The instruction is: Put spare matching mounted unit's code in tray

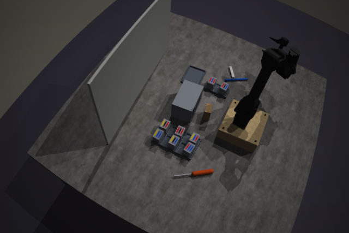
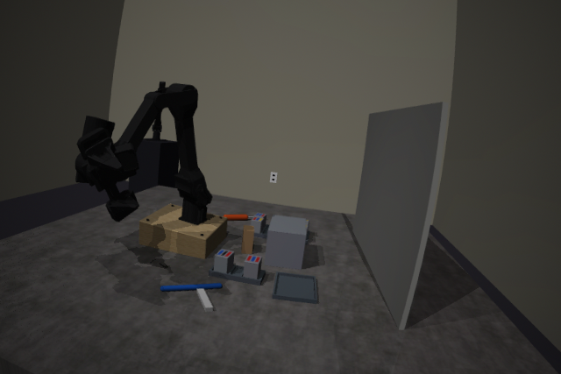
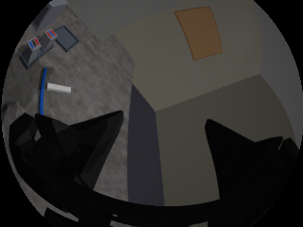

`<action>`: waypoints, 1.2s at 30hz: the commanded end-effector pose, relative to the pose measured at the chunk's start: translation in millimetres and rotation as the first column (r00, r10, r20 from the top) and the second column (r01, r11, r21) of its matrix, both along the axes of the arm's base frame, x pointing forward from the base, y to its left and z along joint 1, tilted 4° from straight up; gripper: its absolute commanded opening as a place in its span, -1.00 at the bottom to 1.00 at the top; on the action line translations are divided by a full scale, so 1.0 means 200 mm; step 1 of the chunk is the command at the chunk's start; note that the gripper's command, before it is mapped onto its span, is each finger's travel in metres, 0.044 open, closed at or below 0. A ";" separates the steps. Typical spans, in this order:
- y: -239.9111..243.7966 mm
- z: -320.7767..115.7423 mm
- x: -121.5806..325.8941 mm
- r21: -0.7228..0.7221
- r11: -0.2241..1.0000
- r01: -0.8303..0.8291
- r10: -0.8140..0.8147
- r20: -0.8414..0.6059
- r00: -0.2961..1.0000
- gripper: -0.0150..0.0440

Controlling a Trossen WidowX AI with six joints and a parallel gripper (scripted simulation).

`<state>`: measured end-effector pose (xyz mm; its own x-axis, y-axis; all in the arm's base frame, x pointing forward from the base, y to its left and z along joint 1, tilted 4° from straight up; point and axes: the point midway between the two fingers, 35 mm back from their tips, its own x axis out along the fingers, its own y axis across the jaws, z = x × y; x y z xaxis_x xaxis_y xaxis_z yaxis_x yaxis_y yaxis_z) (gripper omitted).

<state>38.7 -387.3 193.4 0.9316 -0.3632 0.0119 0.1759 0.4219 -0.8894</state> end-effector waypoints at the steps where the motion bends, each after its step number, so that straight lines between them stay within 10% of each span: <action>1: 0.00 0.00 0.00 0.000 1.000 0.000 0.000 0.000 1.000 0.95; 8: -0.02 0.01 0.05 0.031 0.999 -0.008 0.007 0.014 1.000 1.00; 19: -0.08 0.07 0.92 0.510 0.852 -0.118 0.078 0.100 0.992 1.00; 36: 0.62 -0.03 1.85 0.876 0.480 0.045 0.204 -0.161 0.966 1.00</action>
